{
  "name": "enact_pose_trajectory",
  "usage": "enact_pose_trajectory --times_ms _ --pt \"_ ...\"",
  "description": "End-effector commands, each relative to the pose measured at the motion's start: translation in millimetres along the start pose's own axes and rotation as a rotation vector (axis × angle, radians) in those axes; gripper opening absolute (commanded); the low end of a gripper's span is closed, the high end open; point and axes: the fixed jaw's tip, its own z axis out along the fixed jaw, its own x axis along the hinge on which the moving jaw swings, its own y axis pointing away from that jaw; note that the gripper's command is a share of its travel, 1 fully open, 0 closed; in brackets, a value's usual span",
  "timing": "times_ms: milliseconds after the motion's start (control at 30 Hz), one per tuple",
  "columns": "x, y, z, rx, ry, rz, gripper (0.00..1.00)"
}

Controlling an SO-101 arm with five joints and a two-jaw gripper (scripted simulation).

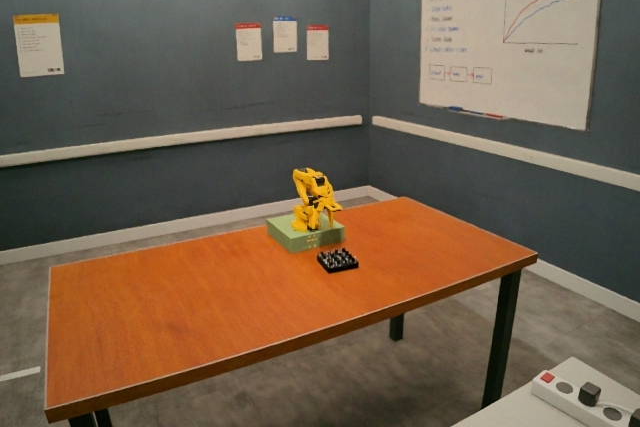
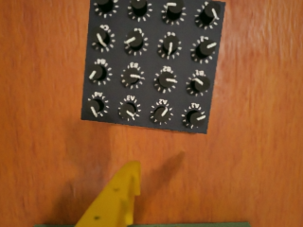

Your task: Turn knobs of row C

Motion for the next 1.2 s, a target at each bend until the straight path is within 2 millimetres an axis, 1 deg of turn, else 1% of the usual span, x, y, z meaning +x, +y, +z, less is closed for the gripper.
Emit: enact_pose_trajectory --times_ms 0,800,967,1167 --pt "4.8 2.1 1.6 -0.007 0.019 0.001 0.40" --pt "3.8 2.1 1.7 -0.007 0.019 0.001 0.40" --pt "-4.0 1.8 2.9 -0.007 0.020 0.001 0.40" --pt "-22.4 1.2 8.9 -0.007 0.021 0.001 0.40"
